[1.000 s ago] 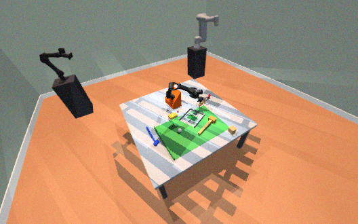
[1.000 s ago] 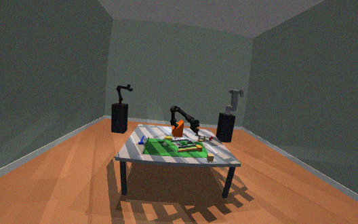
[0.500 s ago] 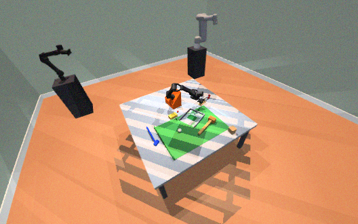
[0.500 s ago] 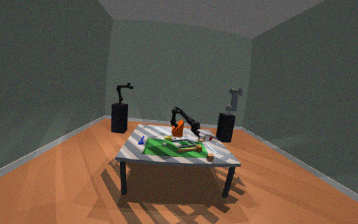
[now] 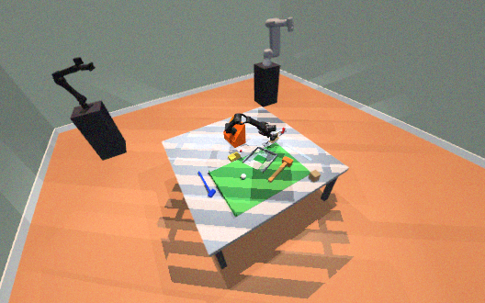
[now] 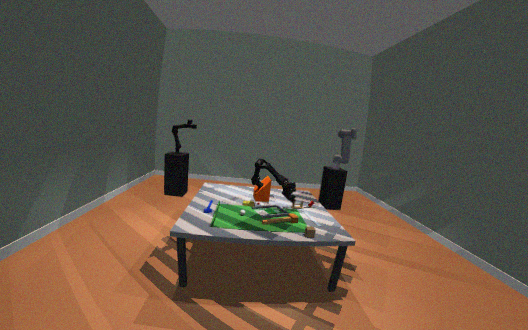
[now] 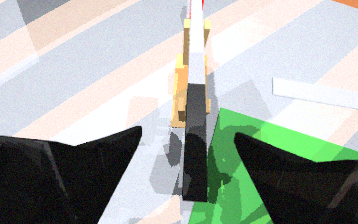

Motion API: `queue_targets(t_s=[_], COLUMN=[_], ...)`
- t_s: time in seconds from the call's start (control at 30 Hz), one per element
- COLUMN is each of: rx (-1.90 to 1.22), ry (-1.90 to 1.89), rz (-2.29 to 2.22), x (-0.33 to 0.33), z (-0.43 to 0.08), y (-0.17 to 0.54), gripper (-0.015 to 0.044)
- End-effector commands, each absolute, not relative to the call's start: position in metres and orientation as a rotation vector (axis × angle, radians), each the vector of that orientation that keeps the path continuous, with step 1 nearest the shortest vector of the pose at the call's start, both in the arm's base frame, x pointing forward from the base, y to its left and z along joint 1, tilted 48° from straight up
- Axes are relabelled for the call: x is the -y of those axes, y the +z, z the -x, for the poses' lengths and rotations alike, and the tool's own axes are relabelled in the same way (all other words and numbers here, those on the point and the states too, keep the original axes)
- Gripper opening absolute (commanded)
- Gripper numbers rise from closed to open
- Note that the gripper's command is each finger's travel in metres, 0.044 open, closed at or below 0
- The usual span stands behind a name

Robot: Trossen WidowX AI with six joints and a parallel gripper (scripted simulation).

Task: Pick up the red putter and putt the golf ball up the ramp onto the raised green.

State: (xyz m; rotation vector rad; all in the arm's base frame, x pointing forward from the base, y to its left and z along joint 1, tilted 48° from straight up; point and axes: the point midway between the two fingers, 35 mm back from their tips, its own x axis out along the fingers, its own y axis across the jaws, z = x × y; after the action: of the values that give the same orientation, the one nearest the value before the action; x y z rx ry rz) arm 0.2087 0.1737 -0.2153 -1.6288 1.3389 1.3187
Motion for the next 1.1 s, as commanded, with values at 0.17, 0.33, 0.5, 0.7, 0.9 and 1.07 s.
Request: queue_targets(t_s=[0.17,0.33,0.5,0.7,0.9,1.07], rx=[-1.339,-1.339,-1.339,-1.339,-1.336,-1.334], ry=[1.319,1.319,1.319,1.319,1.319,1.319], rz=[1.629,1.629,1.629,1.629,1.627,1.625], x=[-0.174,-0.174,-0.174,-0.174,-0.197,-0.231], z=[-0.209,-0.209,-0.209,-0.209,-0.208,-0.201], y=[-0.215,-0.215,-0.215,-0.215,-0.197,-0.165], gripper=[0.0282,0.0151,0.0059,0.0019,0.0,0.0])
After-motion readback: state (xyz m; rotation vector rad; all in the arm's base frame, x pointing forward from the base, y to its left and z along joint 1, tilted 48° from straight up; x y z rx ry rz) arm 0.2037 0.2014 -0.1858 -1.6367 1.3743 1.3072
